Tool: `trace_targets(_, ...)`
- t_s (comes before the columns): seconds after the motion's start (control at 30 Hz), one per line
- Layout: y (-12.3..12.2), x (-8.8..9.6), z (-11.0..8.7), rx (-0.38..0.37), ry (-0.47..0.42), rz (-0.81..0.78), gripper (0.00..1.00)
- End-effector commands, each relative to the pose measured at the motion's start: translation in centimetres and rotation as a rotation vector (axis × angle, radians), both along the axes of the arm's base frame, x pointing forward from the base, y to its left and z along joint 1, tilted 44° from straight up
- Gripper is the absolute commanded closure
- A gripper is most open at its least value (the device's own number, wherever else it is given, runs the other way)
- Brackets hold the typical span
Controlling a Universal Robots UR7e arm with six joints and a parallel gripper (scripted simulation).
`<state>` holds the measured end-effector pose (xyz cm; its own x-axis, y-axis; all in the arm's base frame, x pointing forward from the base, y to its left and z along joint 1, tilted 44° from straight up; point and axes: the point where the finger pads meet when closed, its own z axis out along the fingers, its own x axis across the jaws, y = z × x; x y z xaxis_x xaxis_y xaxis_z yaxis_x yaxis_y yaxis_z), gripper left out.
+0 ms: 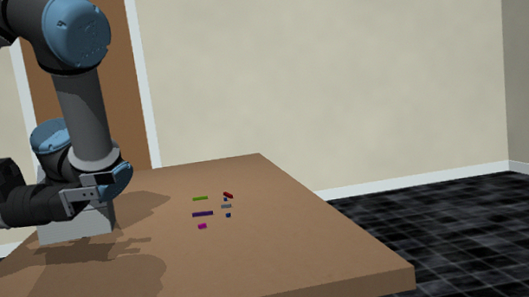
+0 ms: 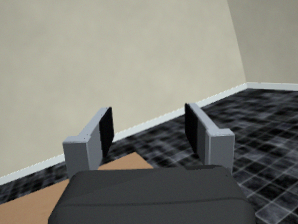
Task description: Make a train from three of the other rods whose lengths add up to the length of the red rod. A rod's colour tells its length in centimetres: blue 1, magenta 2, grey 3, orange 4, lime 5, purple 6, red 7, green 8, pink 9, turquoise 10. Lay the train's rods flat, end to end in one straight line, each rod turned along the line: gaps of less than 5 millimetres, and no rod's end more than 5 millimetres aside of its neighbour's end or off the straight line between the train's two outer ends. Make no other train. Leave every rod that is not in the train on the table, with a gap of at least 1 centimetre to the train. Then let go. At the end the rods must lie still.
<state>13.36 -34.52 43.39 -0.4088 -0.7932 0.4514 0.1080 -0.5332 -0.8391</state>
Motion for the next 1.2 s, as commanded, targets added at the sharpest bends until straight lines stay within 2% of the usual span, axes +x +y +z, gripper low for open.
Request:
trace_targets(0.0, 0.2, 0.2, 0.0, -0.004, 0.003, 0.010, 0.00)
trace_targets(0.47, 1.4, 1.9, -0.6, -0.031, 0.026, 0.079, 0.00)
trace_targets(1.17, 6.4, 6.9, -3.0, -0.133, 0.109, 0.333, 0.00)
